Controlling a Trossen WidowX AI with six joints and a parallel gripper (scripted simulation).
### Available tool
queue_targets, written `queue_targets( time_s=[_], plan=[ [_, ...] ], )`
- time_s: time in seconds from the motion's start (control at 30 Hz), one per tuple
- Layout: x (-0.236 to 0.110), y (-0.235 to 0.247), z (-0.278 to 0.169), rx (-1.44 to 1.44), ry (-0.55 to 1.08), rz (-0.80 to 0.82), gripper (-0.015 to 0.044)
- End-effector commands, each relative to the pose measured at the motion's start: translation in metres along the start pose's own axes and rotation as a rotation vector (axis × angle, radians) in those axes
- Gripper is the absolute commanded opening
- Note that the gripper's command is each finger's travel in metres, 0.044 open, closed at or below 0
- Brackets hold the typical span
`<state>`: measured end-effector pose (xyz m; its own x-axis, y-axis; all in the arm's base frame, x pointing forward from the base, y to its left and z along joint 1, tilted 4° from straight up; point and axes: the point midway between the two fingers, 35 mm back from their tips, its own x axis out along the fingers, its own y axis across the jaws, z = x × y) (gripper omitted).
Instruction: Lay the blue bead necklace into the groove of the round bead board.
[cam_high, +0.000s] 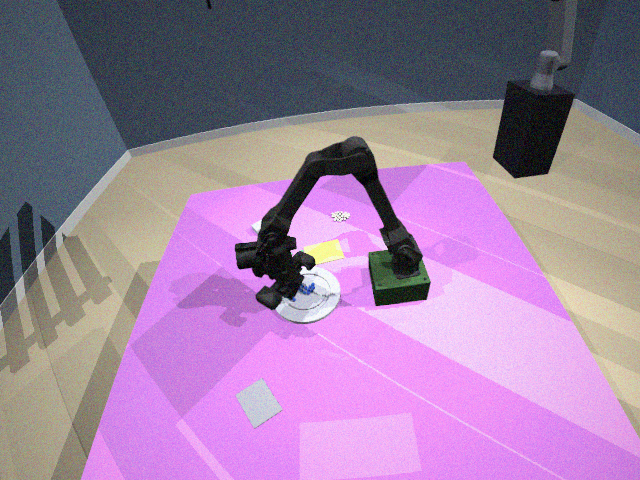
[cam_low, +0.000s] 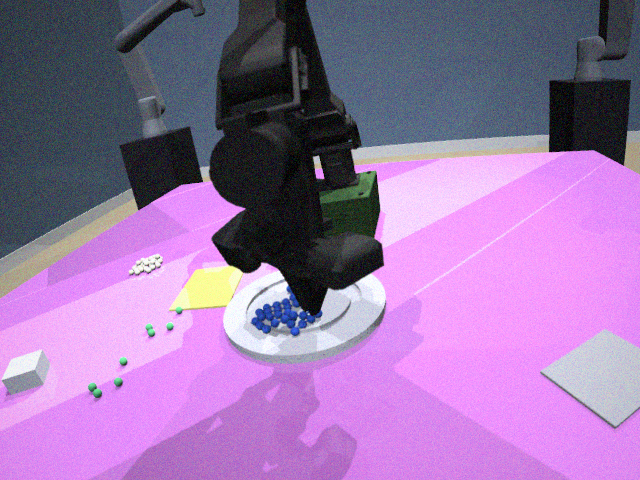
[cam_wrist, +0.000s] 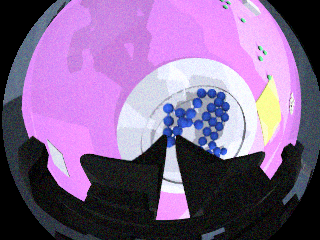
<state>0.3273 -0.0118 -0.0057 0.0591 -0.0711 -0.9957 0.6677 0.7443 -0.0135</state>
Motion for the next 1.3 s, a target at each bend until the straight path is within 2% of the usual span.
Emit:
queue_targets(
  time_s=[0.0,0.87,1.27],
  plan=[
    [0.0036,-0.0019,-0.0025,0.002,0.011,-0.009,0.0],
    [0.0036,-0.0019,-0.0025,0.002,0.011,-0.009,0.0],
    [0.0005,-0.0003,-0.0004,0.0,0.001,-0.001,0.0315]
  ],
)
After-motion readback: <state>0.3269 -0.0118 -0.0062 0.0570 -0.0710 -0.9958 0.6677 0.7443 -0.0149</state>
